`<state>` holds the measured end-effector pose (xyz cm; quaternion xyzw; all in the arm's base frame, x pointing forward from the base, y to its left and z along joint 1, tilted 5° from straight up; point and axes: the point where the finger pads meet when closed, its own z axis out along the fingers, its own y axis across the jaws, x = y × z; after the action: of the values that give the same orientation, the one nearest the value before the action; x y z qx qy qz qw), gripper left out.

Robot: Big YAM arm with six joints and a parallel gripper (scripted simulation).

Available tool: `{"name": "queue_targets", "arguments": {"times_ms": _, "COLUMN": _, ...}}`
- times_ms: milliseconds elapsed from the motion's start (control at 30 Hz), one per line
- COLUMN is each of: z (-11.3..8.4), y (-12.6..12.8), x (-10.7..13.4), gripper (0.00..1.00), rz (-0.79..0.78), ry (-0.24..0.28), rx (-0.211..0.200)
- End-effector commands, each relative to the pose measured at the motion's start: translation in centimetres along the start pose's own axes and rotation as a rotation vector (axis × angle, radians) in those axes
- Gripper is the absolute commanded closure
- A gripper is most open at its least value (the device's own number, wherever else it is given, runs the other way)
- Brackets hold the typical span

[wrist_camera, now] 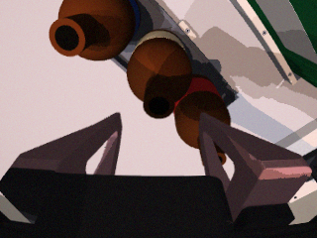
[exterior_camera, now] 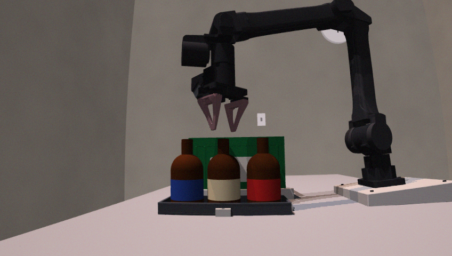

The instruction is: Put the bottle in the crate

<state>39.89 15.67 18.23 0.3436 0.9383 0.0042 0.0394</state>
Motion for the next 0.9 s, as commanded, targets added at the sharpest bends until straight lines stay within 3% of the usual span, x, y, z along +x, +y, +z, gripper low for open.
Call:
{"name": "queue_targets", "arguments": {"times_ms": 0, "z": -1.0, "y": 1.1, "x": -1.1, "gripper": 0.39, "rz": -0.001, "ry": -0.021, "rx": -0.037}}
{"name": "queue_targets", "arguments": {"times_ms": 167, "z": 0.6, "y": 0.2, "x": -0.6, "gripper": 0.39, "rz": -0.003, "ry": -0.004, "rx": -0.006}}
{"name": "queue_targets", "arguments": {"times_ms": 467, "z": 1.3, "y": 0.2, "x": -0.6, "gripper": 0.39, "rz": -0.003, "ry": -0.002, "rx": -0.001}}
{"name": "queue_targets", "arguments": {"times_ms": 500, "z": 0.5, "y": 0.1, "x": -0.6, "gripper": 0.39, "rz": -0.002, "ry": -0.012, "rx": -0.020}}
{"name": "queue_targets", "arguments": {"times_ms": 700, "z": 2.0, "y": 0.2, "x": -0.6, "gripper": 0.39, "rz": -0.003, "ry": -0.002, "rx": -0.001}}
{"name": "queue_targets", "arguments": {"times_ms": 867, "z": 2.1, "y": 0.1, "x": -0.7, "gripper": 0.39, "rz": -0.001, "ry": -0.008, "rx": -0.012}}
